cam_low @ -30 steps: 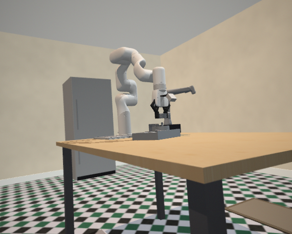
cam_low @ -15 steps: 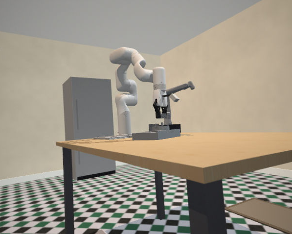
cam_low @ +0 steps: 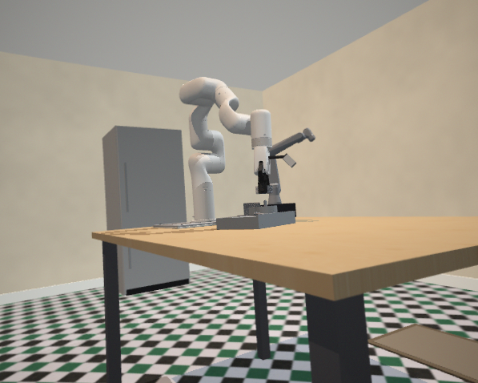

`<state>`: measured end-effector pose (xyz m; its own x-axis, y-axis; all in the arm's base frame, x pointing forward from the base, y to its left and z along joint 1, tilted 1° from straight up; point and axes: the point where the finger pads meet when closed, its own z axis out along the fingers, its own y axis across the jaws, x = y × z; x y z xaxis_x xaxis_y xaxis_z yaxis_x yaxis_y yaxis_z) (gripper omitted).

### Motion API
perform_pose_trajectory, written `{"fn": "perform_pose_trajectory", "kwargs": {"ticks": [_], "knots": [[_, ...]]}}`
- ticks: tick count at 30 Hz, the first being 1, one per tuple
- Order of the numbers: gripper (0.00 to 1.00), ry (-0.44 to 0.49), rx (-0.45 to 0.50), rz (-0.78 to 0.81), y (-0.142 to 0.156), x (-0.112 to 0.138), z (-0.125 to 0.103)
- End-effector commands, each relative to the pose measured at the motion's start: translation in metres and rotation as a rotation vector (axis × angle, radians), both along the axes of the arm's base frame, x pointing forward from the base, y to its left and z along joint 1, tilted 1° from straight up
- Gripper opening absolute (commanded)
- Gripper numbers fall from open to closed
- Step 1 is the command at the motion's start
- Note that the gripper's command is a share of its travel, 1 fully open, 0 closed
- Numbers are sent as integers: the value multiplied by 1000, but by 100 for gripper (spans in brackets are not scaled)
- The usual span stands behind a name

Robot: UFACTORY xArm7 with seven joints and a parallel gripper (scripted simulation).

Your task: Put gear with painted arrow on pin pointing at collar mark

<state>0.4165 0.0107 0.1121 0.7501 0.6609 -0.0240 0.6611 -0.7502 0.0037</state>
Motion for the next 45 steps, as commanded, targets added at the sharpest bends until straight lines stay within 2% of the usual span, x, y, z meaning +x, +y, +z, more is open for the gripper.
{"fn": "perform_pose_trajectory", "kwargs": {"ticks": [1,13,15,30,32,45], "knots": [[0,-2,17,158,0,2,2],[0,3,23,598,0,2,2],[0,3,23,598,0,2,2],[0,9,29,1130,0,2,2],[0,9,29,1130,0,2,2],[0,14,33,1499,0,2,2]]}}
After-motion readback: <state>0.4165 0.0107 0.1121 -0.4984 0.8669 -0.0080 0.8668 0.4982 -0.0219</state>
